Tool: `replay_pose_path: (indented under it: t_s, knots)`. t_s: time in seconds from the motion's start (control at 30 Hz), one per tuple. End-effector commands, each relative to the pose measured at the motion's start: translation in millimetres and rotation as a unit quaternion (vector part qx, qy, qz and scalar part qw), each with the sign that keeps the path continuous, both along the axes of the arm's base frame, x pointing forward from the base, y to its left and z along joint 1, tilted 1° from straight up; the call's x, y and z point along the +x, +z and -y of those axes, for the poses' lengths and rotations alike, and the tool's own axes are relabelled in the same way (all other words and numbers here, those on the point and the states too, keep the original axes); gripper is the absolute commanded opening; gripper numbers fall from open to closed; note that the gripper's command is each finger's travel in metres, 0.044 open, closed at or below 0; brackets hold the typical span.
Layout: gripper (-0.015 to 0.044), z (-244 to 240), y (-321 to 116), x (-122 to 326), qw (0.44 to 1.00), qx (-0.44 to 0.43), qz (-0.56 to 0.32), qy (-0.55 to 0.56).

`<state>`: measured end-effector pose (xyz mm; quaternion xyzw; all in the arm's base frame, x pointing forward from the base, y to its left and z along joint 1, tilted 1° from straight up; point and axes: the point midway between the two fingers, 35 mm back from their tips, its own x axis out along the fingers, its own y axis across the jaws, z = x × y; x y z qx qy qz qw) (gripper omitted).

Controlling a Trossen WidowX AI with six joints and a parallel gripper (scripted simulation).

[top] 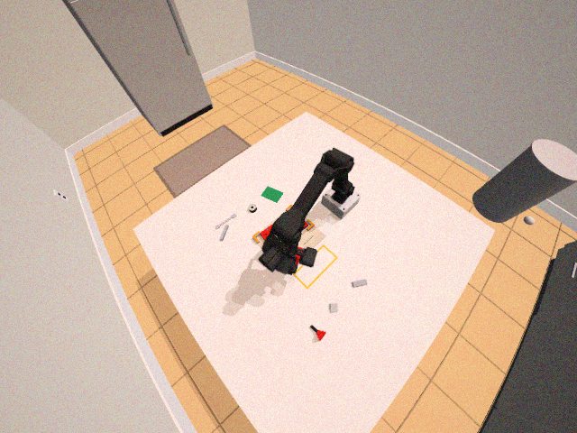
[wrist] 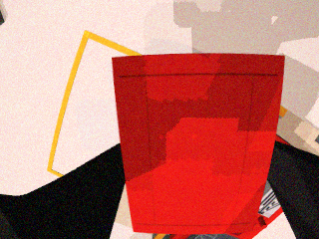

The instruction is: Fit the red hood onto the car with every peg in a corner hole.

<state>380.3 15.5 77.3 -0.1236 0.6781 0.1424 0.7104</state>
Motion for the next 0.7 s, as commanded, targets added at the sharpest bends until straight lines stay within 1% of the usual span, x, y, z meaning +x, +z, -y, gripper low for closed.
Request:
replay_pose_path:
  t_s: [0.0,0.67]
  knots:
    - [0.0000,14.6,1.4,-5.4,1.000,0.002,0.002,-0.022]
    - [0.0000,97.5,0.3,-36.6,0.984,0.017,0.009,-0.179]
